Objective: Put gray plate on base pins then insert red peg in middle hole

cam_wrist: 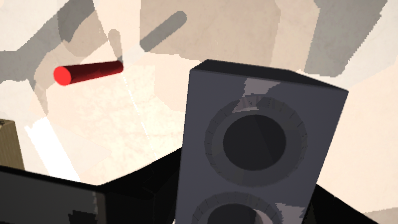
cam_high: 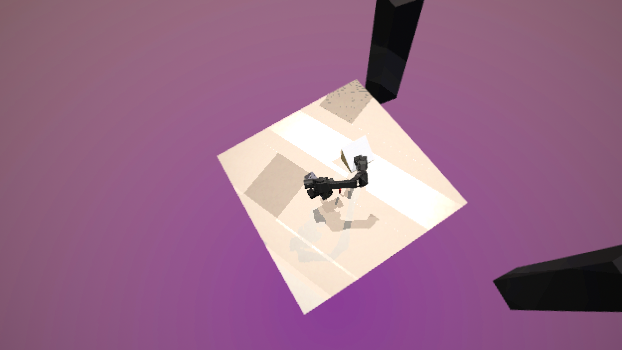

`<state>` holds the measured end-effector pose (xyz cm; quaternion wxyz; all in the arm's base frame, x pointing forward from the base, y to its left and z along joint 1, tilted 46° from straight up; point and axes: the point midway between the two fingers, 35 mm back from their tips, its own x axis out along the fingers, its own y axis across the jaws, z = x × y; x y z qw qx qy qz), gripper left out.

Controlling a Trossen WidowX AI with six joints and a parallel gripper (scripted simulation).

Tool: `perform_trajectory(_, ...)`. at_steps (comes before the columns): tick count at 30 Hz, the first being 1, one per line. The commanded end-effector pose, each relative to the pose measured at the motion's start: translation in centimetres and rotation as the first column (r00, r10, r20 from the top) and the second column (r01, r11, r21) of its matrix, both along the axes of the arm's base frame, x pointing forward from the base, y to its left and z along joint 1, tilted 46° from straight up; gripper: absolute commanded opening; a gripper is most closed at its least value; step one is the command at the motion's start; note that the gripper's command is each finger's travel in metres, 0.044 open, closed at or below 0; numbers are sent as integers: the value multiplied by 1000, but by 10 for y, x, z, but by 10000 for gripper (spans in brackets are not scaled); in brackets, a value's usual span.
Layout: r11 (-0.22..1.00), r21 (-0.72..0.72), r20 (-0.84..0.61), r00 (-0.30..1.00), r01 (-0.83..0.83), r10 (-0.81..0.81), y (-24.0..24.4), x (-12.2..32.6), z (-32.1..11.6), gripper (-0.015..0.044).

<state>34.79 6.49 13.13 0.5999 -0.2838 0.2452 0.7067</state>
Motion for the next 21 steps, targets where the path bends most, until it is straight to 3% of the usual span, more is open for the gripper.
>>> perform_trajectory(1, 1000, -1, 4, 1000, 5, -5, -12, 1, 10, 0)
perform_trajectory(8, 1000, 2, 2, 1000, 6, -7, -20, -1, 18, 0)
perform_trajectory(21, 1000, 2, 27, 1000, -17, 17, -33, 7, -20, 0)
